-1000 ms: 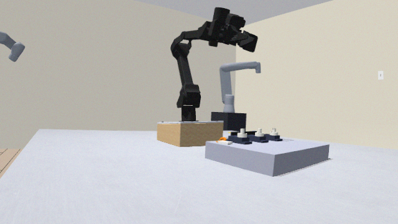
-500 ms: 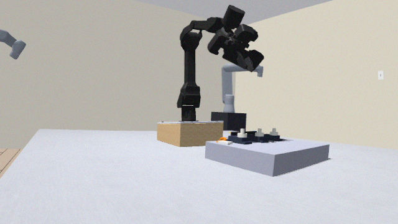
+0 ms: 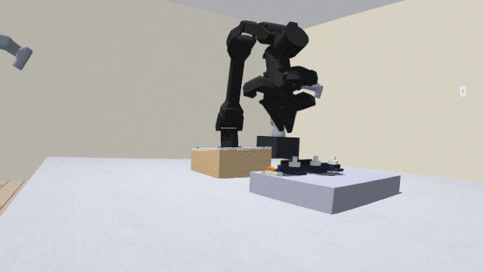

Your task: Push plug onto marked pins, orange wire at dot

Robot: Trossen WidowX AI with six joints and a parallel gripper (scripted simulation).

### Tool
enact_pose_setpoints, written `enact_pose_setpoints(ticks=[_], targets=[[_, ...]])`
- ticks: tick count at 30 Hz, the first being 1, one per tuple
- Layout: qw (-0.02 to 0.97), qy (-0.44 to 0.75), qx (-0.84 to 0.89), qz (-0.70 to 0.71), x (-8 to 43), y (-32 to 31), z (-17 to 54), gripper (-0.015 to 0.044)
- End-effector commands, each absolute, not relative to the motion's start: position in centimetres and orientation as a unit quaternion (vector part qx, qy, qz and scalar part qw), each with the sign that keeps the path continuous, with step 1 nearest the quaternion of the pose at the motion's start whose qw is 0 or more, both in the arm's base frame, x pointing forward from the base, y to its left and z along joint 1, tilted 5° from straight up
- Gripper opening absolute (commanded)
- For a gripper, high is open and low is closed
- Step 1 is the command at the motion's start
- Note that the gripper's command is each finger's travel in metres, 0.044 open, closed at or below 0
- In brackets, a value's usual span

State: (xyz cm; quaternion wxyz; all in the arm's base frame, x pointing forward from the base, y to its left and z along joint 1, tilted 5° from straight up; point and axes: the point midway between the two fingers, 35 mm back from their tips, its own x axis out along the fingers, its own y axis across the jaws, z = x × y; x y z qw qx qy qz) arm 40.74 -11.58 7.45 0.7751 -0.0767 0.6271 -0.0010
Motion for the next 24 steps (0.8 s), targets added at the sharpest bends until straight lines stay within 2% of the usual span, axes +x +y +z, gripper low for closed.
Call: enact_pose_setpoints(ticks=[1,6,24], targets=[[0.737,0.672,-0.072,0.013,40.1,-12.6,5.2,0.0115],[0.69,0.721,-0.062,0.035,39.1,-13.5,2.7,0.0115],[0.688,0.722,-0.061,0.036,38.9,-13.6,-0.3,0.0115]])
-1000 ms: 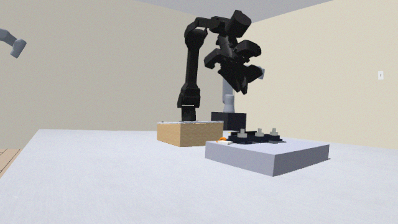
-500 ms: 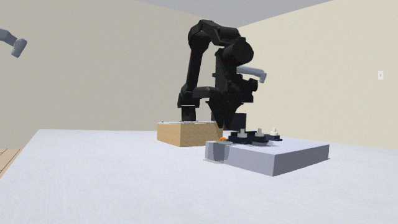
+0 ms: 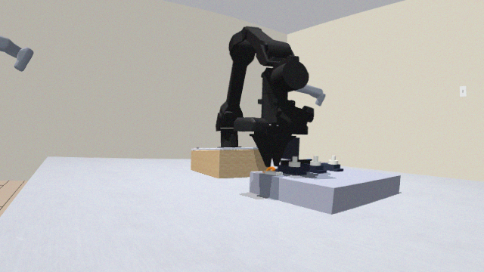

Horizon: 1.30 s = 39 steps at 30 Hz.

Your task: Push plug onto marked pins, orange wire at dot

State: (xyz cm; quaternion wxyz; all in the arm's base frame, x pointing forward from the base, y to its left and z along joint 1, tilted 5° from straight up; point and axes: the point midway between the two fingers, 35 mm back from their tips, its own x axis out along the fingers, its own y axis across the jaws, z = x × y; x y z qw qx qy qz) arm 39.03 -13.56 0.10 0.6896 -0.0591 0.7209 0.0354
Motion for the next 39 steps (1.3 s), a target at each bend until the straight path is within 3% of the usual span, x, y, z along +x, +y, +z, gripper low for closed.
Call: enact_pose_setpoints(ticks=[1,9,12,17,39], targets=[[0.688,0.722,-0.061,0.036,38.9,-13.6,-0.4,0.0115],[0.688,0.722,-0.061,0.036,38.8,-13.6,-1.4,0.0115],[0.688,0.722,-0.061,0.036,38.8,-13.6,-1.4,0.0036],[0.688,0.722,-0.061,0.036,38.8,-13.6,-1.4,0.0003],[0.688,0.722,-0.058,0.034,38.8,-12.1,4.6,0.0]])
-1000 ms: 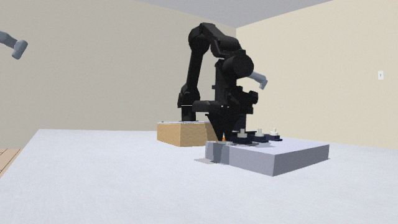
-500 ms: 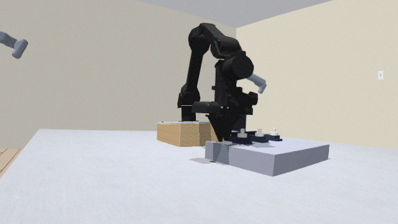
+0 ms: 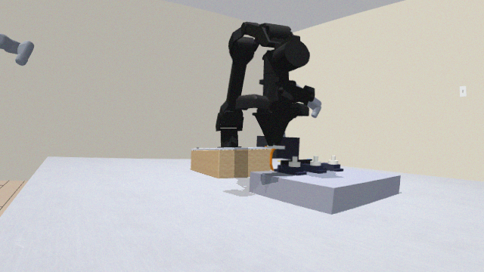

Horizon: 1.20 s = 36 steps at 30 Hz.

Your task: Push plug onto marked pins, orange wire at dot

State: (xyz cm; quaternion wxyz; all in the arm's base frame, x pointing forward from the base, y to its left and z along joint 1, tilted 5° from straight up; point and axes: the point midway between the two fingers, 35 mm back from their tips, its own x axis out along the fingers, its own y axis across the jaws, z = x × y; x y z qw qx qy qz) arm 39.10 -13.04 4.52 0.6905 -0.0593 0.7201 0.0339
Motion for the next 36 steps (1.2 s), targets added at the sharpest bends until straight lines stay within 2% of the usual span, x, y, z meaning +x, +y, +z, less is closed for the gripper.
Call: enact_pose_setpoints(ticks=[1,17,36], targets=[[0.688,0.722,-0.057,0.033,38.6,-11.5,4.7,0.0],[0.689,0.723,-0.037,0.017,34.7,-3.4,5.2,0.0],[0.688,0.726,-0.014,-0.004,27.5,3.6,4.6,0.0]])
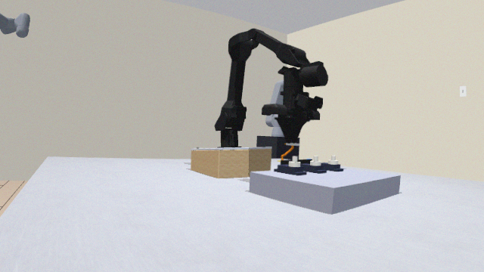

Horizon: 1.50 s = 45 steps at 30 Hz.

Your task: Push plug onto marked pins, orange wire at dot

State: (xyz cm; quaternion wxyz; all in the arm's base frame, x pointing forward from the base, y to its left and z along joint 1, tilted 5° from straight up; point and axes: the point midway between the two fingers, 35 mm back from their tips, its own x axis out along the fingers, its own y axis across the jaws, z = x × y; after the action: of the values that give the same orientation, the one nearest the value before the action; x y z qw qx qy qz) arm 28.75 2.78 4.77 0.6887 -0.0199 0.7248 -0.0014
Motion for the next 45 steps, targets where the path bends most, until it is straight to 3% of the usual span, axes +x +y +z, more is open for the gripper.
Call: enact_pose_setpoints(ticks=[1,18,45], targets=[[0.687,0.726,-0.013,-0.005,27.0,3.9,4.5,0.0],[0.687,0.727,-0.01,-0.008,25.7,4.4,0.3,0.0],[0.688,0.725,-0.01,-0.008,30.0,4.6,0.6,0.0]])
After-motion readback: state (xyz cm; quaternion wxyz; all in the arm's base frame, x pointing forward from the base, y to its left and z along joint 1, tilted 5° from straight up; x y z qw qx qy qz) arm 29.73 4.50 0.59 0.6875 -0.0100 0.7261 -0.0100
